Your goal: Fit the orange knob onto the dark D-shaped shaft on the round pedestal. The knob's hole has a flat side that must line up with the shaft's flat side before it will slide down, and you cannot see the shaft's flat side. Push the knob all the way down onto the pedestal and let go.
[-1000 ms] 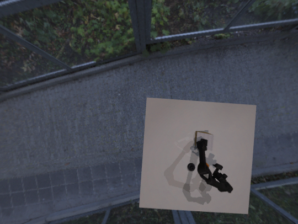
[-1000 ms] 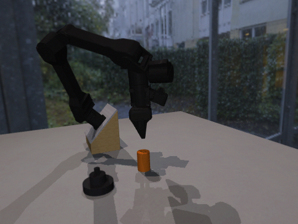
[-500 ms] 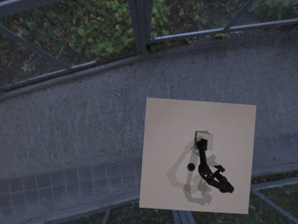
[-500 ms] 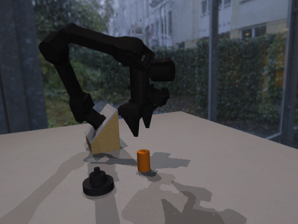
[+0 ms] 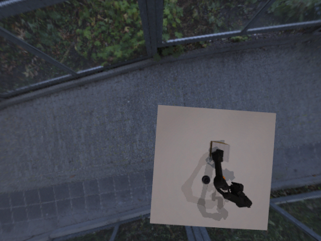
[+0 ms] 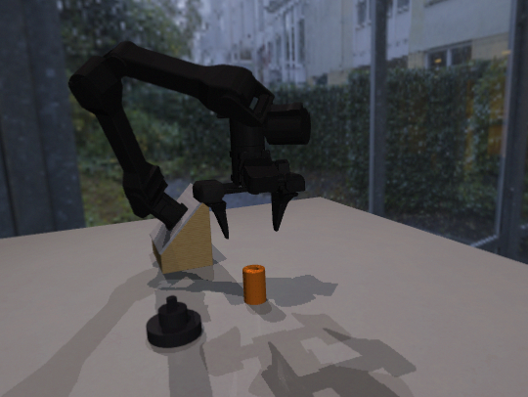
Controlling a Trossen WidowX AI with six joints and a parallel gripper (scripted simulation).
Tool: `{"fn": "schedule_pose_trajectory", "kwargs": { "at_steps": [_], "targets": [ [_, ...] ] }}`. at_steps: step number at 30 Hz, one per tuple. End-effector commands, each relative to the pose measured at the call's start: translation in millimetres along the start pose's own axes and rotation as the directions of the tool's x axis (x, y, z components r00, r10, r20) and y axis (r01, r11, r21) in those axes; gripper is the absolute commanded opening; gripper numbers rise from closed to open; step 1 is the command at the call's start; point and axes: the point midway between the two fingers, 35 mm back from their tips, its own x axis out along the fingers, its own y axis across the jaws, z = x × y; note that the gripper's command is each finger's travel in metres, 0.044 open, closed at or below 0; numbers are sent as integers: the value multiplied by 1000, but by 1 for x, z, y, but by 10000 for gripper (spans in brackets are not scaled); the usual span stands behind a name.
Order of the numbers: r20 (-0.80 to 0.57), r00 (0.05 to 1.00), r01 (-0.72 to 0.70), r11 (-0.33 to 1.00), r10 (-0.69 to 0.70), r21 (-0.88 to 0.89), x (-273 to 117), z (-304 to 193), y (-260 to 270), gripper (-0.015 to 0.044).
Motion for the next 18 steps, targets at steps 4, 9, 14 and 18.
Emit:
{"fn": "schedule_pose_trajectory", "kwargs": {
  "at_steps": [4, 9, 14, 18],
  "targets": [
    [5, 1000, 1, 996, -1, 94, 0, 1, 0, 440],
    [5, 1000, 2, 996, -3, 95, 30, 1, 0, 440],
    [5, 1000, 2, 996, -3, 95, 34, 1, 0, 440],
    [5, 1000, 3, 995, -4, 95, 48, 1, -1, 440]
  ]
}}
